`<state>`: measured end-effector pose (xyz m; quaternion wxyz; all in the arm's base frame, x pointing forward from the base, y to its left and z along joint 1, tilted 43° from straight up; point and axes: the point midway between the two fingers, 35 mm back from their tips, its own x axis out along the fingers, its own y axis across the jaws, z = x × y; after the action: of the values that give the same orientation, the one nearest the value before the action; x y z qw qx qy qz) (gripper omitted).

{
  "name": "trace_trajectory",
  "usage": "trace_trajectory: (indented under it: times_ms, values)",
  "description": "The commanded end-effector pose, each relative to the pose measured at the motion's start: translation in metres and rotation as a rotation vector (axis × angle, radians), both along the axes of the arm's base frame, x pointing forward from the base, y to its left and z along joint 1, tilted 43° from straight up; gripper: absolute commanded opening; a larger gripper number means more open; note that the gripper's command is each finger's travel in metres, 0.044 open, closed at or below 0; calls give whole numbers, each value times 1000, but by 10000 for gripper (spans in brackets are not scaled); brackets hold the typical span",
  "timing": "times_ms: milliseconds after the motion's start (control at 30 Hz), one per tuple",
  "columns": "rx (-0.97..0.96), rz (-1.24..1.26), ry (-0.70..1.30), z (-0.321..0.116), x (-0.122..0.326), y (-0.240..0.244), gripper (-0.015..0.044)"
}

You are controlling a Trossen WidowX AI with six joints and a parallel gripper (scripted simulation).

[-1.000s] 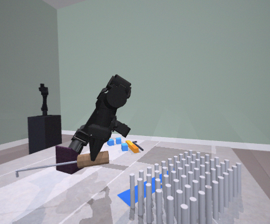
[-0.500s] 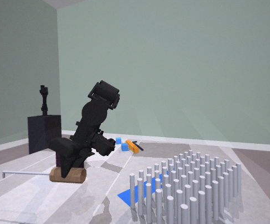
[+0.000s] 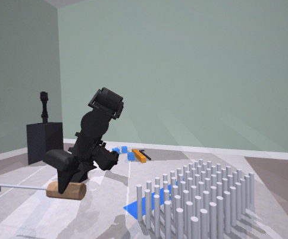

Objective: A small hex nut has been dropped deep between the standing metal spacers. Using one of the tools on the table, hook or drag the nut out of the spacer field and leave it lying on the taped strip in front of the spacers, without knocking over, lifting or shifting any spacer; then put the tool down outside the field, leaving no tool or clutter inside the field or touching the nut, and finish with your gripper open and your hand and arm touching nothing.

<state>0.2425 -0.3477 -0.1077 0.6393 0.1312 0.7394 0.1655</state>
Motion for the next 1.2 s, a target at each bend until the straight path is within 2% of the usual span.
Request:
trace_trajectory:
  times_ms: [0, 1167]
  values:
    - [-5, -2, 6, -3, 1, 1, 0]
    - [-5, -5, 6, -25, 9, 16, 0]
